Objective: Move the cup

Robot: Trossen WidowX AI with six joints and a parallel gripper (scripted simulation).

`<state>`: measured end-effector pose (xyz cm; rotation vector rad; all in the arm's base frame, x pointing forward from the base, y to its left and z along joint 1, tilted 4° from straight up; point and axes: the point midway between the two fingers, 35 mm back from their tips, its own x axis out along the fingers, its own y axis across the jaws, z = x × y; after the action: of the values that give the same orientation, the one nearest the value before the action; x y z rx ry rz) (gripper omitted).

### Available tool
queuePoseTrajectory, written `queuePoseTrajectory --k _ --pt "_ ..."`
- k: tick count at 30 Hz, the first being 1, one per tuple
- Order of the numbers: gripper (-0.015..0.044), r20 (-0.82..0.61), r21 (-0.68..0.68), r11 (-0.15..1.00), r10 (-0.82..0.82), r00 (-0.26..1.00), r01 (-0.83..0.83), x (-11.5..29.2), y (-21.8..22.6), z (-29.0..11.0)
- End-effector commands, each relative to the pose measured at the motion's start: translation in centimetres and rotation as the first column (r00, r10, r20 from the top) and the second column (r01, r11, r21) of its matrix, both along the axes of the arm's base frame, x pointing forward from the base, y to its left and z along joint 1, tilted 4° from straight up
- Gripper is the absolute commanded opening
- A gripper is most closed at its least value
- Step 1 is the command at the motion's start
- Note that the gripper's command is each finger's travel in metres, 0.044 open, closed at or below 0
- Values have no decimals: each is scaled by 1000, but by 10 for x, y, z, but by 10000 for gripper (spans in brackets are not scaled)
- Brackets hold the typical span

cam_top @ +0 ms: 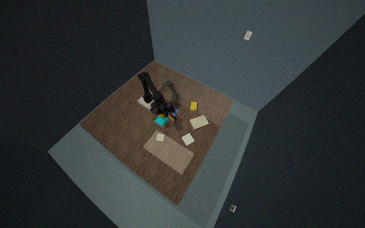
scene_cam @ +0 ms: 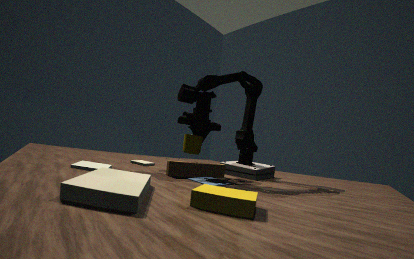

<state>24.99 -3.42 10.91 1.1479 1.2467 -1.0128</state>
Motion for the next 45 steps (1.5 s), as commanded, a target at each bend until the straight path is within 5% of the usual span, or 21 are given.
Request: queuePoseTrajectory --k 1,45 --pt "0 -2 3 1000 1 1000 -1 -2 -9 0" --pt "0 -2 2 1000 1 1000 -1 0 -23 -46"
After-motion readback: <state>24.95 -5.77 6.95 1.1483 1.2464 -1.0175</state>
